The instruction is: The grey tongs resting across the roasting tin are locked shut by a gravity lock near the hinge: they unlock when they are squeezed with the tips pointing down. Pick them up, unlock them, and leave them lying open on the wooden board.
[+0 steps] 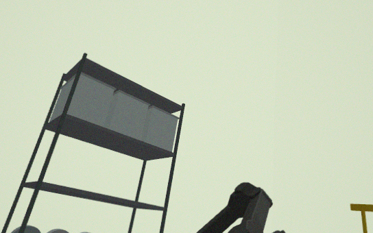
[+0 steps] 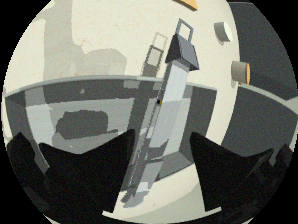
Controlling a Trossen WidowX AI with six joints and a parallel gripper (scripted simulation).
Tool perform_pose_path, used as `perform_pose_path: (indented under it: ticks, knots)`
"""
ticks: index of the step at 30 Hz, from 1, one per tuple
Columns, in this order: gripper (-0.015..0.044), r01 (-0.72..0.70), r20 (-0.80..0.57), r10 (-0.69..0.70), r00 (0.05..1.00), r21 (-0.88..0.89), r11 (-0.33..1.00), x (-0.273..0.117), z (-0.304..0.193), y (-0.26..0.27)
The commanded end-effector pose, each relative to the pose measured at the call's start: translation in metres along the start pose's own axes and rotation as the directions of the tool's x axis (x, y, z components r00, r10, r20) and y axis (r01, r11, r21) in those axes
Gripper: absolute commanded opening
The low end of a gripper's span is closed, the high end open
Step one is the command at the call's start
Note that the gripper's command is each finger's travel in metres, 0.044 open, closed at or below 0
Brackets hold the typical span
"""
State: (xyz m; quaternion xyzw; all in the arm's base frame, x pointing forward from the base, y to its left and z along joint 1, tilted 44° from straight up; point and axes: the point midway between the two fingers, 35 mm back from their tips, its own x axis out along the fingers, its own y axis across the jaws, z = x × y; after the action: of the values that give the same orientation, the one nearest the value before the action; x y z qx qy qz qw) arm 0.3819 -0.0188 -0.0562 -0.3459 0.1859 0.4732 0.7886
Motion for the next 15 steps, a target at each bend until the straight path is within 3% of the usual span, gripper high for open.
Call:
perform_pose_path:
  ticks: [1, 15]
  knots:
    - [0.026, -0.002, -0.002, 0.002, 1.0, 0.0, 1.0, 0.007, 0.0, -0.001]
    - [0.026, 0.0, 0.001, 0.0, 1.0, 0.001, 1.0, 0.03, 0.001, 0.0]
